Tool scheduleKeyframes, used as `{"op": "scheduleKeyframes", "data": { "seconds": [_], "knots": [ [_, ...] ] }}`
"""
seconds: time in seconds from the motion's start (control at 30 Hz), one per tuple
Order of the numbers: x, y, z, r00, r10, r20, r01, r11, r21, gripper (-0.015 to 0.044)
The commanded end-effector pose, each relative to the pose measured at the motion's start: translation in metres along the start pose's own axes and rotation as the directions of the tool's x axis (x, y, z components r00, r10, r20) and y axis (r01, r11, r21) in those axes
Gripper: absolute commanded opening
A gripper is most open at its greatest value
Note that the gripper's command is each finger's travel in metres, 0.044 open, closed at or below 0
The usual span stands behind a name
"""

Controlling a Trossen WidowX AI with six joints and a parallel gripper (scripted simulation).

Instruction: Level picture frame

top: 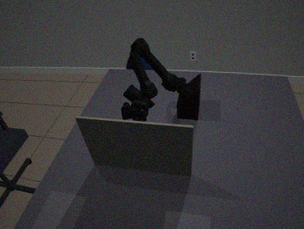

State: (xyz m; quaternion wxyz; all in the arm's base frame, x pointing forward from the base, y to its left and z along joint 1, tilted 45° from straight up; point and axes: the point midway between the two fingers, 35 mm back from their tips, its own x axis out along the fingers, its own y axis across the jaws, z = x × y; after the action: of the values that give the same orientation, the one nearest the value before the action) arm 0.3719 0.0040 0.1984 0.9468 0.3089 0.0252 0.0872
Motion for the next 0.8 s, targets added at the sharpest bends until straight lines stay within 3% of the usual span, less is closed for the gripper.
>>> {"op": "scheduleKeyframes", "data": {
  "seconds": [0.0, 0.77],
  "knots": [
    [0.0001, 0.0029, 0.0011, 1.0, 0.012, 0.001, -0.012, 1.0, 0.0, 0.0],
    [0.0001, 0.0033, 0.0035, 1.0, 0.012, 0.001, -0.012, 1.0, 0.0, 0.0]
  ]
}}
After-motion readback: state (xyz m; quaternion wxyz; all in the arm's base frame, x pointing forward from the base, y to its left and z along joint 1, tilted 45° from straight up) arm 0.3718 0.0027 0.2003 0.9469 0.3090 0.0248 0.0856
